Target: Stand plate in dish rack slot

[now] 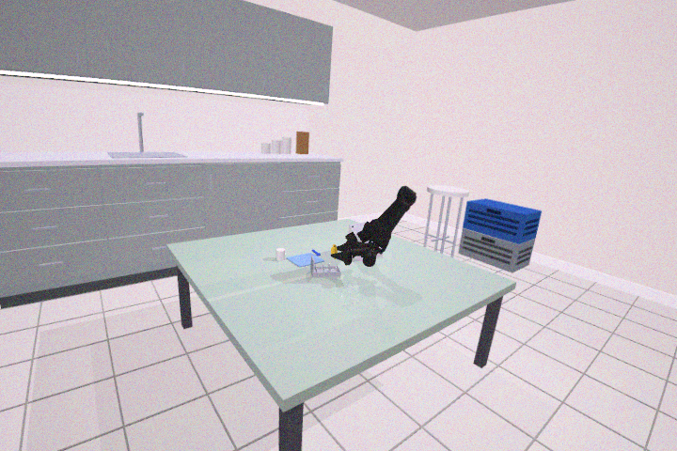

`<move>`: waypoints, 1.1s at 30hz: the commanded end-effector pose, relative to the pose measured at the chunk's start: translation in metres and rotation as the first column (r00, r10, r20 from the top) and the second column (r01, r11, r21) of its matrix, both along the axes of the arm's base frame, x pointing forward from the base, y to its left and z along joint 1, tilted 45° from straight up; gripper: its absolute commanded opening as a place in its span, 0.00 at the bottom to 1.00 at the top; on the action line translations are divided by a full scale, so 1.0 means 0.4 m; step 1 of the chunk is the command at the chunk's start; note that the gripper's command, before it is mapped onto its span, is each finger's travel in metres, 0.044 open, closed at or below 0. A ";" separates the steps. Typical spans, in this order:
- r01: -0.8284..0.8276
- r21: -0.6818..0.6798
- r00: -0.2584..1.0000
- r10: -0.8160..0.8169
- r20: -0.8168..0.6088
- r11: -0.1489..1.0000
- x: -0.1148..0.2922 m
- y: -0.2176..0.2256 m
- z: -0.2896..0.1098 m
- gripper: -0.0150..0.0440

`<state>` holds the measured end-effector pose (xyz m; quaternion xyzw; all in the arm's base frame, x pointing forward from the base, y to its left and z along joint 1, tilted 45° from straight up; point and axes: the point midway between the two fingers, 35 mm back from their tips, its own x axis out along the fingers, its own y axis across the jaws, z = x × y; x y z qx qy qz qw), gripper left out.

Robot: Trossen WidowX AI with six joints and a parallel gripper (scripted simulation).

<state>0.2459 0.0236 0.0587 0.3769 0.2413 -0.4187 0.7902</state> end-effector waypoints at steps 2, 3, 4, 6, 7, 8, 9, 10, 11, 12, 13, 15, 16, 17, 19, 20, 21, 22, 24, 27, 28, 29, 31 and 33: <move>-0.022 -0.048 0.996 0.026 0.090 0.999 -0.001 0.011 0.014 0.25; -0.027 -0.057 0.994 0.033 0.109 0.998 -0.002 0.014 0.017 0.25; -0.031 -0.066 0.991 0.039 0.127 0.997 -0.002 0.018 0.020 0.25; -0.038 -0.083 0.985 0.052 0.164 0.996 -0.004 0.025 0.026 0.25; -0.042 -0.091 0.981 0.058 0.183 0.995 -0.005 0.029 0.029 0.25; -0.045 -0.099 0.977 0.064 0.201 0.994 -0.006 0.032 0.033 0.25; -0.048 -0.106 0.973 0.071 0.220 0.993 -0.007 0.036 0.036 0.25; -0.051 -0.113 0.968 0.077 0.238 0.992 -0.009 0.039 0.039 0.25; -0.053 -0.120 0.963 0.083 0.257 0.991 -0.011 0.042 0.043 0.25; -0.055 -0.127 0.957 0.089 0.275 0.990 -0.012 0.046 0.046 0.25; -0.057 -0.133 0.951 0.095 0.294 0.989 -0.014 0.049 0.050 0.25; -0.061 -0.145 0.938 0.106 0.330 0.988 -0.019 0.056 0.057 0.25; -0.062 -0.150 0.931 0.112 0.349 0.987 -0.022 0.059 0.061 0.25; -0.063 -0.155 0.923 0.117 0.367 0.986 -0.024 0.062 0.064 0.25; -0.065 -0.164 0.906 0.127 0.403 0.984 -0.030 0.068 0.072 0.25; -0.066 -0.168 0.899 0.131 0.417 0.984 -0.033 0.071 0.075 0.25; -0.066 -0.169 0.895 0.134 0.426 0.983 -0.034 0.072 0.077 0.25; -0.066 -0.170 0.894 0.134 0.428 0.983 -0.035 0.072 0.078 0.25; -0.066 -0.170 0.894 0.134 0.428 0.983 -0.035 0.072 0.078 0.25; -0.066 -0.170 0.894 0.134 0.428 0.983 -0.035 0.072 0.078 0.25; -0.066 -0.170 0.894 0.134 0.428 0.983 -0.035 0.072 0.078 0.25; -0.066 -0.170 0.894 0.134 0.428 0.983 -0.035 0.072 0.078 0.25; -0.066 -0.170 0.894 0.134 0.428 0.983 -0.033 0.074 0.075 0.25; -0.067 -0.170 0.894 0.135 0.427 0.983 -0.028 0.078 0.068 0.25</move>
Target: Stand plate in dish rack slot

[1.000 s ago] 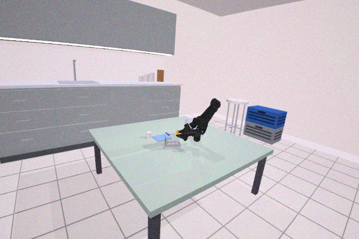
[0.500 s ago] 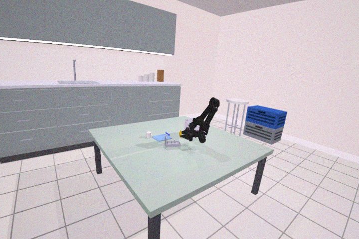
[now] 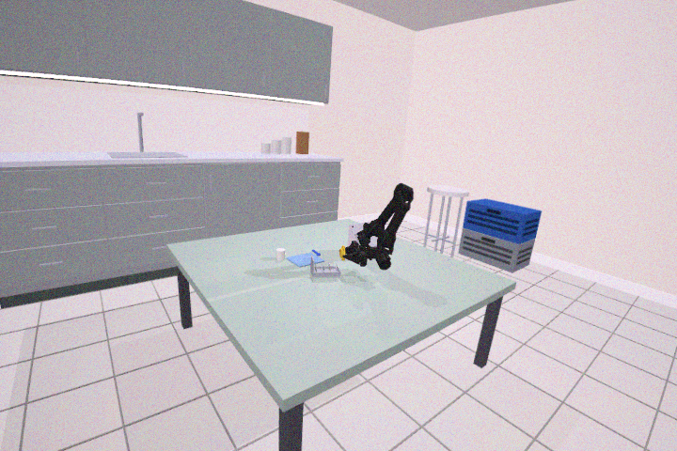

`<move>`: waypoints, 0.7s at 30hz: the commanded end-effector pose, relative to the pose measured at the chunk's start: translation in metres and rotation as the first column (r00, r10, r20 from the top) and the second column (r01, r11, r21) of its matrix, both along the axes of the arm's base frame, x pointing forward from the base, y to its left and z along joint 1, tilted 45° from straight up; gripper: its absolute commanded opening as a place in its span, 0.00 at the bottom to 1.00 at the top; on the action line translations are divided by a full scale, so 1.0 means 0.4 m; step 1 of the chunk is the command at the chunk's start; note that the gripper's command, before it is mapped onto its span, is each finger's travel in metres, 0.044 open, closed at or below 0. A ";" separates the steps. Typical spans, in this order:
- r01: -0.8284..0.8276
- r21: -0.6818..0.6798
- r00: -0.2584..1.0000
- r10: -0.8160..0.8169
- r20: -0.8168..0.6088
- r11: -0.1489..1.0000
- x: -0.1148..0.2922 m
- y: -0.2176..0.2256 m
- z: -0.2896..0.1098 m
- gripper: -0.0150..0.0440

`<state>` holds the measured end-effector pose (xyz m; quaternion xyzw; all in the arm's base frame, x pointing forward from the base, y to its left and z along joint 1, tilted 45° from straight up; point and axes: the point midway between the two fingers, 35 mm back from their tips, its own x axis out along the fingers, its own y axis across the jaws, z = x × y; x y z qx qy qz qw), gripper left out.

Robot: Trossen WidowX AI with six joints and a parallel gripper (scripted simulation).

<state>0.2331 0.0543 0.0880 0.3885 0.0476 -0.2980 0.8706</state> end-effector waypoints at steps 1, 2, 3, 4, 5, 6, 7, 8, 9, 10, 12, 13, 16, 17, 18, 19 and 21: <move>0.003 -0.004 1.000 -0.003 0.002 1.000 0.007 0.004 -0.009 0.25; 0.003 -0.004 1.000 -0.003 0.002 1.000 0.009 0.007 -0.013 0.25; 0.003 -0.004 1.000 -0.003 0.001 1.000 0.012 0.009 -0.017 0.25; 0.002 -0.004 1.000 -0.002 0.000 1.000 0.015 0.011 -0.021 0.25; 0.002 -0.004 1.000 -0.002 0.000 1.000 0.018 0.013 -0.026 0.25; 0.002 -0.004 1.000 -0.002 -0.001 1.000 0.020 0.016 -0.030 0.25; 0.002 -0.004 1.000 -0.002 -0.001 1.000 0.023 0.017 -0.034 0.25; 0.002 -0.004 1.000 -0.002 -0.001 1.000 0.027 0.018 -0.038 0.25; 0.002 -0.003 1.000 -0.002 0.000 1.000 0.030 0.019 -0.043 0.25; 0.002 -0.003 1.000 -0.002 0.000 1.000 0.034 0.020 -0.047 0.25; 0.002 -0.002 1.000 -0.002 0.000 1.000 0.041 0.022 -0.056 0.25; 0.002 -0.002 1.000 -0.002 0.001 1.000 0.044 0.023 -0.060 0.25; 0.002 -0.002 1.000 -0.002 0.001 1.000 0.049 0.024 -0.067 0.25; 0.002 -0.002 1.000 -0.002 0.001 1.000 0.050 0.024 -0.067 0.25; 0.002 -0.001 1.000 -0.002 0.001 1.000 0.053 0.022 -0.068 0.25; 0.002 -0.001 1.000 -0.002 0.001 1.000 0.056 0.020 -0.070 0.25; 0.002 0.000 1.000 -0.002 0.002 1.000 0.064 0.015 -0.073 0.25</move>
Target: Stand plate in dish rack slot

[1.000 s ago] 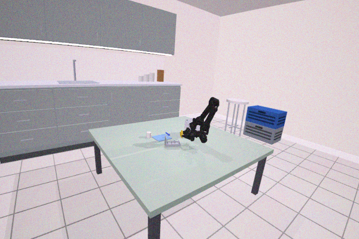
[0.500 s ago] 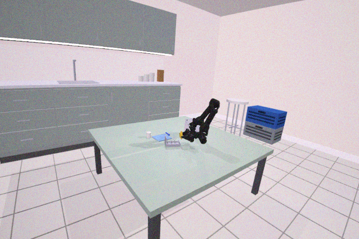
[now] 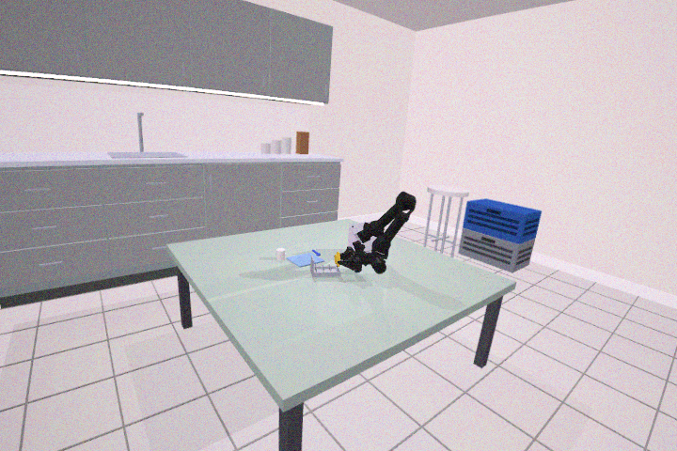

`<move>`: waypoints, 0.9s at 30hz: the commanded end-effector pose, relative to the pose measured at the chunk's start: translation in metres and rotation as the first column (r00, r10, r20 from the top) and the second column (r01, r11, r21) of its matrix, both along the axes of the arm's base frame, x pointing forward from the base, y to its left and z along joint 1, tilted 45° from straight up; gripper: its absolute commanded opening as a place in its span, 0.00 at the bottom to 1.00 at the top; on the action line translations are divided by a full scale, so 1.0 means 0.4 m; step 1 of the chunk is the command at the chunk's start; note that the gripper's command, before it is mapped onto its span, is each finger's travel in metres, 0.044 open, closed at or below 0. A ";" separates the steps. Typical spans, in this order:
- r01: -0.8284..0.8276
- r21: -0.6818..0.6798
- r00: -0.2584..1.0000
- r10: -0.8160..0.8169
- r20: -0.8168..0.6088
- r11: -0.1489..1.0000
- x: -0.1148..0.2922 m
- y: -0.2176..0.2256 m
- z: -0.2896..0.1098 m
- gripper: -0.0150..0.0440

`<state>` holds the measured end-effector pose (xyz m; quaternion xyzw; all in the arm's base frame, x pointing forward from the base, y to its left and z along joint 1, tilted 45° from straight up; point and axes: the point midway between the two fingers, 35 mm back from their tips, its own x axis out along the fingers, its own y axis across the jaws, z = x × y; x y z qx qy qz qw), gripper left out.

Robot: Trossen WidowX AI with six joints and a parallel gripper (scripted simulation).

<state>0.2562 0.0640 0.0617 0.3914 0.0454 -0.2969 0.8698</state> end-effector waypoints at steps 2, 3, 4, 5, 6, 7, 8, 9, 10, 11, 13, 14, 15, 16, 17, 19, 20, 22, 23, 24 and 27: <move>0.001 -0.004 1.000 -0.002 -0.003 1.000 0.014 -0.014 -0.010 0.25; 0.001 -0.004 1.000 -0.001 -0.003 1.000 0.015 -0.015 -0.010 0.25; 0.001 -0.004 1.000 -0.001 -0.003 1.000 0.016 -0.015 -0.011 0.25; 0.001 -0.004 1.000 -0.001 -0.003 1.000 0.016 -0.015 -0.011 0.25; 0.002 -0.004 1.000 -0.002 -0.003 1.000 0.017 -0.016 -0.011 0.25; 0.002 -0.003 1.000 -0.002 -0.002 1.000 0.020 -0.018 -0.013 0.25; 0.002 -0.002 1.000 -0.002 -0.002 1.000 0.024 -0.021 -0.015 0.25; 0.003 -0.001 1.000 -0.003 -0.001 1.000 0.029 -0.024 -0.016 0.25; 0.003 -0.001 1.000 -0.003 0.000 1.000 0.032 -0.026 -0.018 0.25; 0.003 -0.001 1.000 -0.003 0.001 1.000 0.034 -0.027 -0.019 0.25; 0.003 0.000 1.000 -0.003 0.001 1.000 0.035 -0.026 -0.021 0.25; 0.003 0.001 1.000 -0.003 0.002 1.000 0.037 -0.019 -0.027 0.25; 0.003 0.002 1.000 -0.003 0.002 1.000 0.039 -0.009 -0.037 0.25; 0.003 0.003 1.000 -0.003 0.003 1.000 0.041 0.002 -0.048 0.25; 0.003 0.003 1.000 -0.003 0.004 1.000 0.042 0.008 -0.055 0.25; 0.003 0.004 1.000 -0.003 0.004 1.000 0.042 0.010 -0.057 0.25; 0.001 0.002 1.000 -0.001 0.001 1.000 0.041 0.009 -0.056 0.25; -0.007 -0.002 1.000 0.007 -0.011 1.000 0.038 0.002 -0.053 0.25; -0.007 -0.002 1.000 0.007 -0.011 1.000 0.038 0.002 -0.053 0.25; -0.007 -0.002 1.000 0.007 -0.011 1.000 0.038 0.002 -0.053 0.25; -0.007 -0.002 1.000 0.007 -0.011 1.000 0.038 0.002 -0.053 0.25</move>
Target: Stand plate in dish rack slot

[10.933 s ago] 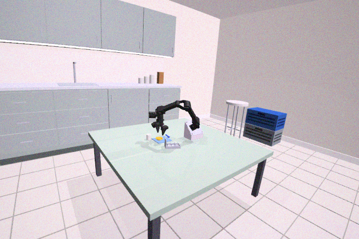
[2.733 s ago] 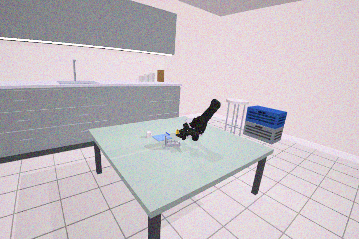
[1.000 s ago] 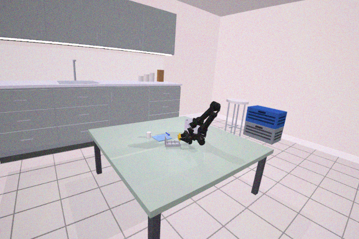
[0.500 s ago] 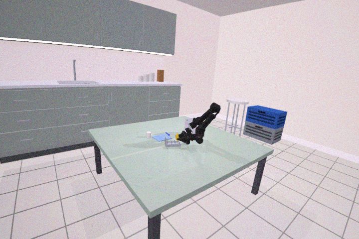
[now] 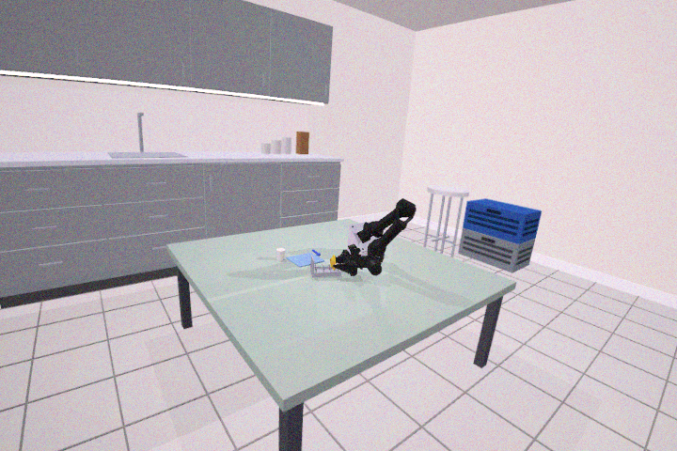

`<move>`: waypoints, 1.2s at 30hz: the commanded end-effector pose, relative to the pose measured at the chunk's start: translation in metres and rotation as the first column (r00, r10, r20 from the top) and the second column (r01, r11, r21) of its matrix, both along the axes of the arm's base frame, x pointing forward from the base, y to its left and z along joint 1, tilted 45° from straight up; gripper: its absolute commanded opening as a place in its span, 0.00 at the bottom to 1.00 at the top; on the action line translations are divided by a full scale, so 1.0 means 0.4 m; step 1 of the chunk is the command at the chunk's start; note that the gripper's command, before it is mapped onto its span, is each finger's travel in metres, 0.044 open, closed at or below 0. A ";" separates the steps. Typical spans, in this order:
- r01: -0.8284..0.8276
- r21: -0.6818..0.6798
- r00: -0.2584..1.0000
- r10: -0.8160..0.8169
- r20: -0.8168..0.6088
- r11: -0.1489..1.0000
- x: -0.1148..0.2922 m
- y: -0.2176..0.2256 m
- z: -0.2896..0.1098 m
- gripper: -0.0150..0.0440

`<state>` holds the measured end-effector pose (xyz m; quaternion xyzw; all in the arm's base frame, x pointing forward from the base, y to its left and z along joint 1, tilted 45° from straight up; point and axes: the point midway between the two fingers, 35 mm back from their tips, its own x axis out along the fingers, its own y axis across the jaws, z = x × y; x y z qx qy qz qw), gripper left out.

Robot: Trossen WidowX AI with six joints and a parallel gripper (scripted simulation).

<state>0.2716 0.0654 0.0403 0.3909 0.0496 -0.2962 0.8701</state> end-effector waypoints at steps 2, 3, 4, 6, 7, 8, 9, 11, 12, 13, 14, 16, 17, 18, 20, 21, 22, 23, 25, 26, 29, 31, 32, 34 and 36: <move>-0.002 -0.003 1.000 0.002 -0.004 1.000 -0.001 -0.001 0.000 0.25; -0.002 -0.003 1.000 0.002 -0.004 1.000 -0.001 -0.001 0.000 0.25; -0.002 -0.003 1.000 0.002 -0.004 1.000 -0.001 -0.001 0.000 0.25; 0.000 0.001 1.000 0.000 0.001 1.000 0.000 0.000 0.001 0.34; 0.000 0.001 1.000 0.000 0.001 1.000 0.000 0.000 0.001 0.39; 0.000 0.001 1.000 0.000 0.001 1.000 0.000 0.000 0.001 0.43; 0.000 0.001 1.000 0.000 0.001 1.000 0.000 0.000 0.001 0.48; 0.000 0.001 1.000 0.000 0.001 1.000 0.000 0.000 0.001 0.57; 0.000 0.001 1.000 0.000 0.001 1.000 0.000 0.000 0.001 0.61; 0.000 0.001 1.000 0.000 0.001 1.000 0.000 0.000 0.001 0.65; 0.000 0.001 1.000 0.000 0.001 1.000 0.000 0.000 0.001 0.70; 0.000 0.001 1.000 0.000 0.001 1.000 0.000 0.000 0.001 0.79; 0.000 0.001 1.000 0.000 0.001 1.000 0.000 0.000 0.001 0.83; 0.000 0.001 1.000 0.000 0.001 1.000 0.000 0.000 0.001 0.88; 0.000 0.001 1.000 0.000 0.001 1.000 0.000 0.000 0.001 0.93; 0.000 0.001 1.000 0.000 0.001 1.000 0.000 0.000 0.001 0.93; 0.000 0.001 1.000 0.000 0.001 1.000 0.000 0.000 0.001 0.93; 0.000 0.001 1.000 0.000 0.001 1.000 0.000 0.000 0.001 0.93; 0.000 0.001 1.000 0.000 0.001 1.000 0.000 0.000 0.001 0.93; 0.000 0.001 1.000 0.000 0.000 1.000 0.000 -0.002 0.004 0.93; 0.005 0.007 1.000 -0.005 -0.007 1.000 0.004 -0.031 0.040 0.93; 0.007 0.010 1.000 -0.007 -0.011 1.000 0.005 -0.056 0.069 0.93; 0.008 0.010 1.000 -0.008 -0.012 1.000 0.004 -0.069 0.084 0.93; 0.009 0.011 1.000 -0.009 -0.013 1.000 0.000 -0.096 0.112 0.93; 0.009 0.009 1.000 -0.009 -0.011 1.000 -0.003 -0.123 0.140 0.93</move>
